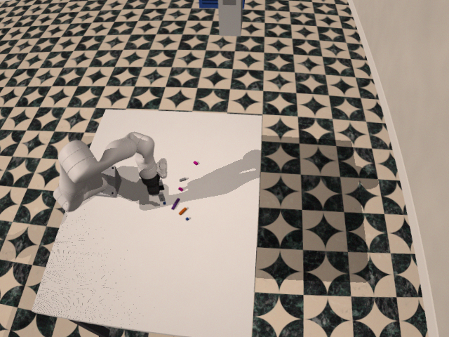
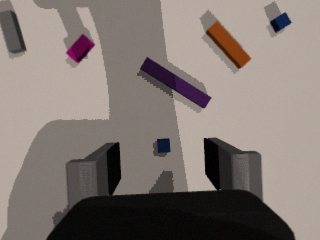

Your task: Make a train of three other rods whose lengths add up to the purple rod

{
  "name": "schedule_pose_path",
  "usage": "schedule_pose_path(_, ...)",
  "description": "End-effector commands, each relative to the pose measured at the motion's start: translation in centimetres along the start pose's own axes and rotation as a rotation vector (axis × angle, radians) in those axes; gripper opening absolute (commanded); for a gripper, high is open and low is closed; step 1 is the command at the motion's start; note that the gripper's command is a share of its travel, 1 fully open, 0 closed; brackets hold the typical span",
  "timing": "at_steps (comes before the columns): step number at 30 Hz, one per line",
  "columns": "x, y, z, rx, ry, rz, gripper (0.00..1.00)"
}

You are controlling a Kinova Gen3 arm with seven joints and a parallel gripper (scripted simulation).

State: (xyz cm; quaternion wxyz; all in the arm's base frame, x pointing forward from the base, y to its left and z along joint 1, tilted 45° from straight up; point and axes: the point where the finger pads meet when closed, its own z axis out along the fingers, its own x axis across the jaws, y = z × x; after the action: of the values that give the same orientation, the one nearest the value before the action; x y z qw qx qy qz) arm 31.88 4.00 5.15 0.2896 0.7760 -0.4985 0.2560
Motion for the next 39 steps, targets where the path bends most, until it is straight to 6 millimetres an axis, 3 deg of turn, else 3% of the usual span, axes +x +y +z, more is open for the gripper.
schedule_pose_path(1, 0.08, 0.23, 0.13, 0.004, -0.010, -0.024, 1.00)
schedule_pose_path(4, 0.09, 0.25, 0.14, 0.004, -0.010, -0.025, 1.00)
schedule_pose_path(5, 0.09, 0.25, 0.14, 0.004, -0.010, -0.025, 0.54)
schedule_pose_path(39, 0.09, 0.25, 0.14, 0.004, -0.010, -0.025, 0.54)
